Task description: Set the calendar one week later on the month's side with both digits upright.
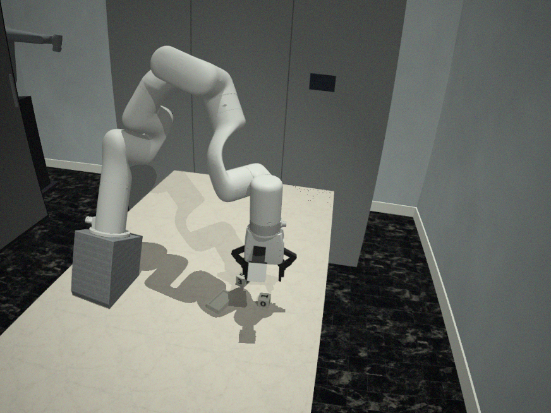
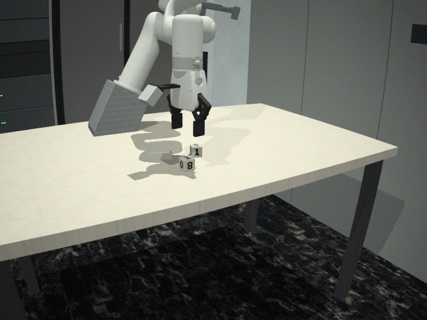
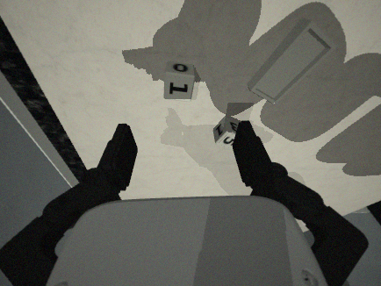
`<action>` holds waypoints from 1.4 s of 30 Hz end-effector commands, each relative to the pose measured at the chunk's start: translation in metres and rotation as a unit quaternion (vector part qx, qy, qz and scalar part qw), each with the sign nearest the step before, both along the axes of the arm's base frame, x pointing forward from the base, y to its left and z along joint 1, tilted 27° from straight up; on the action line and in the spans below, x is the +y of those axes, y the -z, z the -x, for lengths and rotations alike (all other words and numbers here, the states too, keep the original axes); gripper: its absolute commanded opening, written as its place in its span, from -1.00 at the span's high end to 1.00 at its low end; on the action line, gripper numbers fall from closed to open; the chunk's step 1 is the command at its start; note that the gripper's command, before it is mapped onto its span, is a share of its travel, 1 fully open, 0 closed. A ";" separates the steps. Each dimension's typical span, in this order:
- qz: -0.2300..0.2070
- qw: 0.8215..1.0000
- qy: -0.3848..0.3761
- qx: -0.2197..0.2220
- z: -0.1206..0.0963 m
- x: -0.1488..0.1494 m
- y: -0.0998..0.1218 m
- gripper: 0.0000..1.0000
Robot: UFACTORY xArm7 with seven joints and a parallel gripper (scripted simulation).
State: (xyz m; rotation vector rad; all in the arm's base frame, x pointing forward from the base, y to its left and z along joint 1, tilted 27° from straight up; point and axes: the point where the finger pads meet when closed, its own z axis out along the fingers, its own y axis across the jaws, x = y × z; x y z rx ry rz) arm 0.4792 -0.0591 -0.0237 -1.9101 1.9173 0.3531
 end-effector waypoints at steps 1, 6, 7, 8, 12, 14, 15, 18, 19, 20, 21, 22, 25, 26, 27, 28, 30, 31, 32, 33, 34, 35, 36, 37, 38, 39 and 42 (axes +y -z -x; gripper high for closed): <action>0.000 0.998 0.058 0.035 -0.005 -0.006 0.000 -1.00; 0.000 0.997 0.065 0.038 -0.005 -0.006 0.000 -1.00; -0.001 0.997 0.066 0.039 -0.005 -0.006 0.000 -1.00; -0.001 0.997 0.066 0.039 -0.005 -0.006 0.000 -1.00; -0.001 0.997 0.066 0.039 -0.005 -0.006 0.000 0.01; -0.001 0.997 0.066 0.039 -0.005 -0.006 0.000 0.01; -0.001 0.997 0.066 0.039 -0.005 -0.006 0.000 0.01; -0.001 0.997 0.066 0.039 -0.005 -0.006 0.000 0.01; -0.001 0.997 0.066 0.039 -0.005 -0.006 0.000 0.01; -0.001 0.997 0.066 0.039 -0.005 -0.006 0.000 0.01; -0.001 0.997 0.066 0.039 -0.005 -0.006 0.000 0.01; -0.001 0.997 0.066 0.039 -0.005 -0.006 0.000 0.01; -0.001 0.997 0.066 0.039 -0.005 -0.006 0.000 0.01; -0.001 0.997 0.066 0.039 -0.005 -0.006 0.000 0.01; -0.001 0.997 0.066 0.039 -0.005 -0.006 0.000 0.01; -0.001 0.997 0.066 0.039 -0.005 -0.006 0.000 0.01; -0.001 0.997 0.066 0.039 -0.005 -0.006 0.000 0.01; -0.001 0.997 0.066 0.039 -0.005 -0.006 0.000 0.01; -0.001 0.997 0.066 0.039 -0.005 -0.006 0.000 0.01; -0.001 0.997 0.066 0.039 -0.005 -0.006 0.000 0.01; -0.001 0.997 0.066 0.039 -0.005 -0.006 0.000 0.01; -0.001 0.997 0.066 0.039 -0.005 -0.006 0.000 0.01; -0.001 0.997 0.066 0.039 -0.005 -0.006 0.000 0.01; -0.001 0.997 0.066 0.039 -0.005 -0.006 0.000 0.01; -0.001 0.997 0.066 0.039 -0.005 -0.006 0.000 0.01; -0.001 0.997 0.066 0.039 -0.005 -0.006 0.000 0.01; -0.001 0.997 0.066 0.039 -0.005 -0.006 0.000 0.01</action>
